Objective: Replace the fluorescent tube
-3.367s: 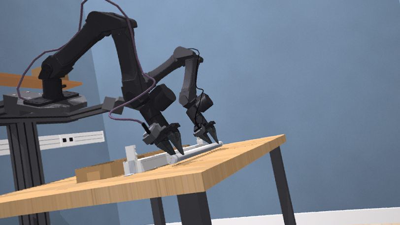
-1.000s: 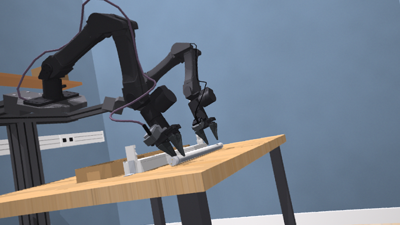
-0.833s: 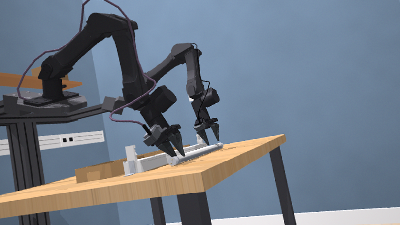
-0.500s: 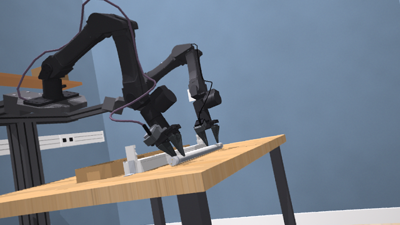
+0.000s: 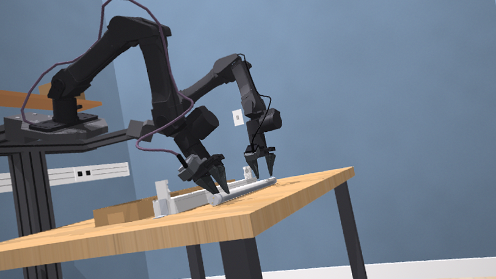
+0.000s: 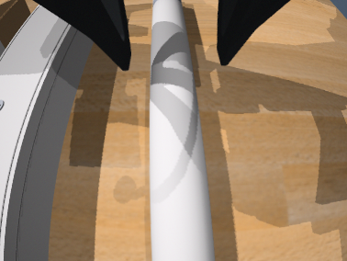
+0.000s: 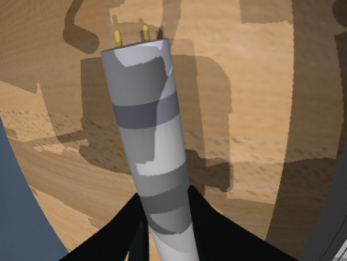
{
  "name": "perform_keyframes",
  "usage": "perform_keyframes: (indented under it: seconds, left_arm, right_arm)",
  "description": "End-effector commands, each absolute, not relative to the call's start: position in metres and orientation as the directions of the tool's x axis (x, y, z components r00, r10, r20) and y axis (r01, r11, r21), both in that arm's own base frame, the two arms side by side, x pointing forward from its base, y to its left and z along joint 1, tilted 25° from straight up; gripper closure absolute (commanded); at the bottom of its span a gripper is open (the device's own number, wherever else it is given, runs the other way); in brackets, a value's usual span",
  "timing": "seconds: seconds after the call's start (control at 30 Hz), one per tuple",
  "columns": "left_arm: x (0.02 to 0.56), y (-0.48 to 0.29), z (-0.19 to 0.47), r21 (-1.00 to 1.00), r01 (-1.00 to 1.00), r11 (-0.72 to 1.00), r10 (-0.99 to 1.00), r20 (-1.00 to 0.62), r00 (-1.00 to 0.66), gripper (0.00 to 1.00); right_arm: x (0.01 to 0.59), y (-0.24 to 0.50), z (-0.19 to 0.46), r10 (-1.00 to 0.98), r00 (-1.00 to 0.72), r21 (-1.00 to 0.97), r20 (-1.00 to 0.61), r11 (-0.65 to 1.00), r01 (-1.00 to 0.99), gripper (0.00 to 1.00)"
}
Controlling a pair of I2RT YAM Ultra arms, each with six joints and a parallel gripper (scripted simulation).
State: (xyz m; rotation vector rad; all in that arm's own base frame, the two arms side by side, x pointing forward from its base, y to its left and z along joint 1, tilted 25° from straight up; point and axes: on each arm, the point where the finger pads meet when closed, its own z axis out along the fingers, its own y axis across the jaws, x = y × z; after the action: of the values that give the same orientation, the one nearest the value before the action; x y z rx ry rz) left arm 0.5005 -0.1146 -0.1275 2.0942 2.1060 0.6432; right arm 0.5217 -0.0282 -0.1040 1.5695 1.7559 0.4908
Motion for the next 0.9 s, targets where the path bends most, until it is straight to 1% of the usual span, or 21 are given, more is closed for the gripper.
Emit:
perform_keyframes:
  seconds: [0.0, 0.13, 0.33, 0.47, 0.63, 0.7, 0.73, 0.8, 0.83, 0.87]
  left_arm:
    - [0.480, -0.126, -0.131, 0.237, 0.971, -0.028, 0.973, 0.229, -0.028, 0.51]
    - [0.483, -0.128, -0.129, 0.228, 0.973, -0.023, 0.973, 0.228, -0.031, 0.51]
    - [0.463, -0.128, -0.116, 0.072, 0.997, 0.025, 0.966, 0.253, -0.042, 0.51]
    - [0.458, -0.126, -0.116, 0.036, 0.999, 0.029, 0.963, 0.267, -0.038, 0.51]
    - [0.488, -0.136, -0.108, 0.148, 0.989, -0.003, 0.972, 0.232, -0.031, 0.51]
    - [0.489, -0.137, -0.105, 0.155, 0.988, -0.003, 0.973, 0.229, -0.033, 0.51]
    - [0.497, -0.140, -0.089, 0.190, 0.982, 0.001, 0.976, 0.214, -0.042, 0.51]
    - [0.497, -0.140, -0.090, 0.188, 0.982, 0.001, 0.976, 0.215, -0.042, 0.51]
    - [0.507, -0.144, -0.087, 0.230, 0.973, 0.005, 0.979, 0.196, -0.052, 0.51]
    - [0.507, -0.144, -0.088, 0.227, 0.974, 0.005, 0.979, 0.197, -0.051, 0.51]
  right_arm:
    - [0.538, -0.029, -0.083, 0.964, 0.021, 0.738, -0.265, 0.188, 0.649, 0.89]
    - [0.538, -0.029, -0.083, 0.964, 0.021, 0.738, -0.265, 0.188, 0.649, 0.89]
    - [0.538, -0.029, -0.083, 0.964, 0.021, 0.738, -0.265, 0.188, 0.649, 0.89]
    - [0.538, -0.029, -0.083, 0.964, 0.021, 0.738, -0.265, 0.188, 0.649, 0.89]
    - [0.538, -0.029, -0.083, 0.964, 0.021, 0.738, -0.265, 0.188, 0.649, 0.89]
    - [0.538, -0.029, -0.083, 0.964, 0.021, 0.738, -0.265, 0.188, 0.649, 0.89]
    - [0.538, -0.029, -0.083, 0.964, 0.021, 0.738, -0.265, 0.188, 0.649, 0.89]
    - [0.538, -0.029, -0.083, 0.964, 0.021, 0.738, -0.265, 0.188, 0.649, 0.89]
    - [0.538, -0.029, -0.083, 0.964, 0.021, 0.738, -0.265, 0.188, 0.649, 0.89]
    - [0.538, -0.029, -0.083, 0.964, 0.021, 0.738, -0.265, 0.188, 0.649, 0.89]
